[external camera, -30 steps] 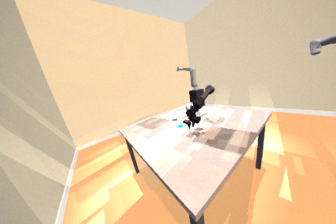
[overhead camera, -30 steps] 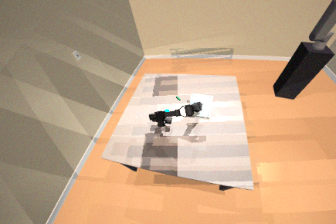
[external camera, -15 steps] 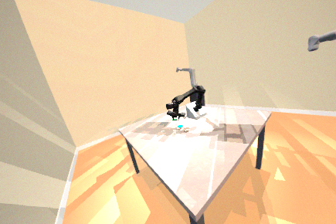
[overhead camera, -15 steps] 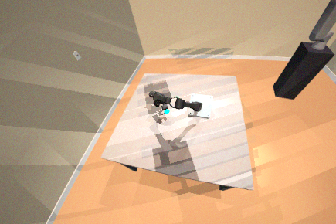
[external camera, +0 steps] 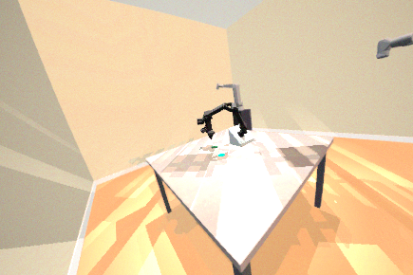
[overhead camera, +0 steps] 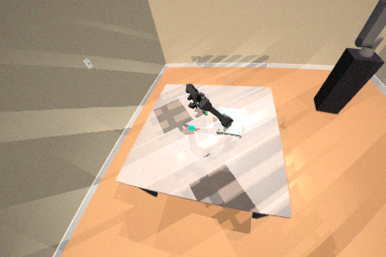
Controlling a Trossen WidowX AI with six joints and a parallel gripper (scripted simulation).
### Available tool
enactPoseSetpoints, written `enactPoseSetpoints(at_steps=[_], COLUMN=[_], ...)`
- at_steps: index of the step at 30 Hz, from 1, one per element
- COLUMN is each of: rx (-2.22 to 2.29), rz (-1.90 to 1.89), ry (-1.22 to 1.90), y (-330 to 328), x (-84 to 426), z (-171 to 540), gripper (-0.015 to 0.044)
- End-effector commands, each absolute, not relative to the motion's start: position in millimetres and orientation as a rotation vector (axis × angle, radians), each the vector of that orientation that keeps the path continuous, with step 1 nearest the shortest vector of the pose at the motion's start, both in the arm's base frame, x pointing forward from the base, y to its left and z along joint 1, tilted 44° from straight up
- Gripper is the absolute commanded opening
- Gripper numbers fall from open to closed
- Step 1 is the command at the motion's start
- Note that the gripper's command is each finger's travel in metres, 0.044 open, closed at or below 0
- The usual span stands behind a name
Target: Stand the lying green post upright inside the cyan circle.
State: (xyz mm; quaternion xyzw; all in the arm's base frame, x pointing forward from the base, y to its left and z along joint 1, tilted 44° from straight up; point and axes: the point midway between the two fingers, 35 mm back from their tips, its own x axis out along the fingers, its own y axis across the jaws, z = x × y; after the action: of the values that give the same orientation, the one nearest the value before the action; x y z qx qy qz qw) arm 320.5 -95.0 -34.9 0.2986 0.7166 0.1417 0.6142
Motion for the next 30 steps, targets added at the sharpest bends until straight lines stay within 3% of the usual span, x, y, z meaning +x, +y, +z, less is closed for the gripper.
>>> enactPoseSetpoints(at_steps=[1, 10, 18, 24, 30], rx=[0.942, 1.024, 1.027, 1.027, 1.027], rz=[0.162, 0.109, 0.113, 0.114, 0.114], ry=[1.713, 1.726, 1.725, 1.725, 1.725], y=[-127.8, -136.2, -63.5, -56.8, -56.8], x=[295.7, 287.3, 282.7, 280.7, 280.7], z=[-54.9, -62.8, -141.5, -147.4, -147.4], gripper=[0.0233, 0.0233, 0.0233, 0.0233, 0.0075])
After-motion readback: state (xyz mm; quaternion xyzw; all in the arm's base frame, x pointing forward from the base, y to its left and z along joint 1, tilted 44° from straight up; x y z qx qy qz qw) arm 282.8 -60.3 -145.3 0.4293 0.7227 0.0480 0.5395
